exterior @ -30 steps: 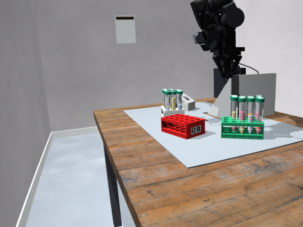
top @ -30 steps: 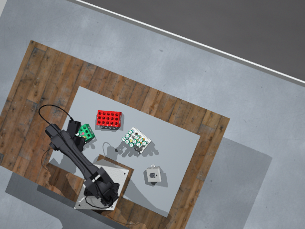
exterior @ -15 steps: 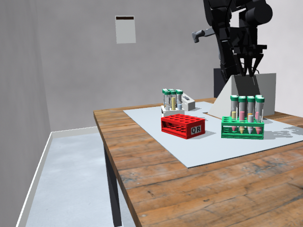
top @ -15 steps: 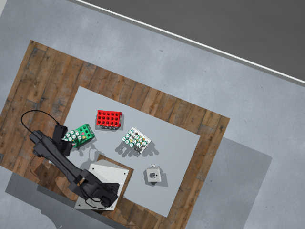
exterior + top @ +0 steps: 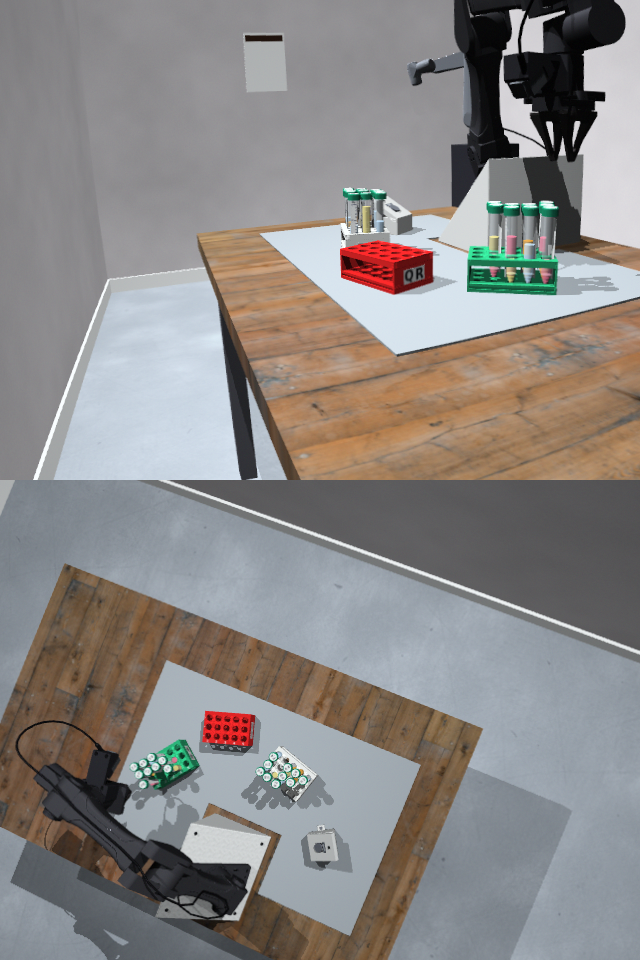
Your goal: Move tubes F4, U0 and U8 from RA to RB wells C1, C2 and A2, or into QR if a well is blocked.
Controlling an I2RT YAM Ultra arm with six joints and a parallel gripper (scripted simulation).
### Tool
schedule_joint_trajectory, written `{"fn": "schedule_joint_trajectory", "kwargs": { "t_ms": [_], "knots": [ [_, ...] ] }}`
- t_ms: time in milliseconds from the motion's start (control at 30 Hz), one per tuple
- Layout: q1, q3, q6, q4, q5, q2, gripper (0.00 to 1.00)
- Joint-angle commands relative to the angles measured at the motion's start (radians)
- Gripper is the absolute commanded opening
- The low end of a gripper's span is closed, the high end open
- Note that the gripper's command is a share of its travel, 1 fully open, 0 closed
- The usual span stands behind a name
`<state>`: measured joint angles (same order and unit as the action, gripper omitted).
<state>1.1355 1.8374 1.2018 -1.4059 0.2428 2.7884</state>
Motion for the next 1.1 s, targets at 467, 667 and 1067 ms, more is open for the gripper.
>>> {"fn": "schedule_joint_trajectory", "kwargs": {
  "t_ms": [467,667,1067],
  "knots": [
    [-0.039,-0.06,-0.013,0.032,0.03,-0.061,0.3],
    [-0.031,-0.085,-0.019,0.06,0.036,-0.059,0.3],
    [-0.064,-0.158,-0.035,0.148,0.05,-0.021,0.3]
  ]
}}
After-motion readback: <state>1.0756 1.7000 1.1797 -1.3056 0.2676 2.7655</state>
